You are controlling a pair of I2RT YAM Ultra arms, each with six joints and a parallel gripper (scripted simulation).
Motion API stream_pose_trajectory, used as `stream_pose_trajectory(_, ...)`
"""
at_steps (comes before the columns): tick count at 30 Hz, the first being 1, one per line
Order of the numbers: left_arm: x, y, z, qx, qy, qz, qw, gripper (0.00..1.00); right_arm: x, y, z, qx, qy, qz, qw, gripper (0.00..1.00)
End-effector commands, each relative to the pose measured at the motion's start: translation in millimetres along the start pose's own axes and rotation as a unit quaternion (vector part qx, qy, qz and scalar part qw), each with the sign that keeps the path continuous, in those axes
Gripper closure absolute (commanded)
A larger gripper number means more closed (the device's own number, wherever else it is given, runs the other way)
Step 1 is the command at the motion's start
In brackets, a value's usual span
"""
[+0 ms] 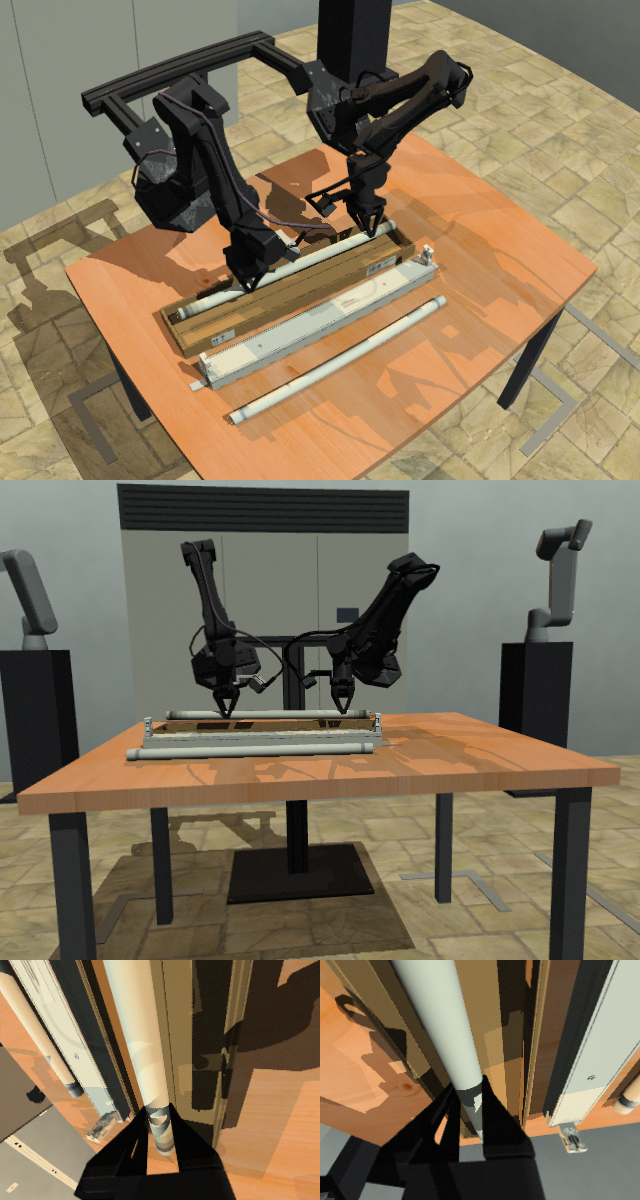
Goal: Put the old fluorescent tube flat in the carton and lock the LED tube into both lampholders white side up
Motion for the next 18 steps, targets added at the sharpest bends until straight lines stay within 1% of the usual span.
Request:
stream_pose_trajectory(1,-7,-3,1,-0.008,-0.012,-0.003,1.0,0.89,0,-6,3,-0.013,0.002,-0.003,1.0,0.89)
stream_pose_trajectory(2,-9,-4,-1,-0.007,-0.013,-0.005,1.0,0.89,6,-9,1,-0.011,0.001,0.003,1.0,0.89)
stream_pose_trajectory(4,-13,-6,-2,-0.005,-0.017,-0.008,1.0,0.89,-3,-9,2,-0.013,0.001,-0.006,1.0,0.89)
stream_pose_trajectory(5,-14,-7,-3,-0.004,-0.017,-0.009,1.0,0.89,1,-11,3,-0.013,0.002,-0.003,1.0,0.89)
stream_pose_trajectory(6,-8,-9,0,-0.006,-0.011,-0.002,1.0,0.89,5,-13,1,-0.011,0.002,0.003,1.0,0.89)
stream_pose_trajectory(9,-8,-7,4,-0.009,-0.016,-0.004,1.0,0.89,8,-13,0,-0.009,0.001,0.01,1.0,0.89)
stream_pose_trajectory(10,-5,-11,1,-0.005,-0.007,0.001,1.0,0.89,-10,-11,7,-0.02,0.006,-0.016,1.0,0.89)
stream_pose_trajectory(12,-7,-13,0,-0.005,-0.008,0.0,1.0,0.89,-17,-12,6,-0.019,0.002,-0.024,1.0,0.89)
stream_pose_trajectory(17,-7,-18,2,-0.006,-0.008,0.002,1.0,0.89,8,-22,1,-0.011,0.002,0.006,1.0,0.89)
stream_pose_trajectory(18,-6,-18,4,-0.008,-0.008,0.004,1.0,0.89,-1,-22,2,-0.012,0.001,-0.004,1.0,0.89)
Point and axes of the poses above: on each arm, the point where the finger pads meet when closed, its own y axis back along the fingers, its own x axis across the jaws, z = x × y, the point moved 7 cm from there along y, back along the fingers, and after that the axes turned 5 degrees about y, right-handed, at the moved point
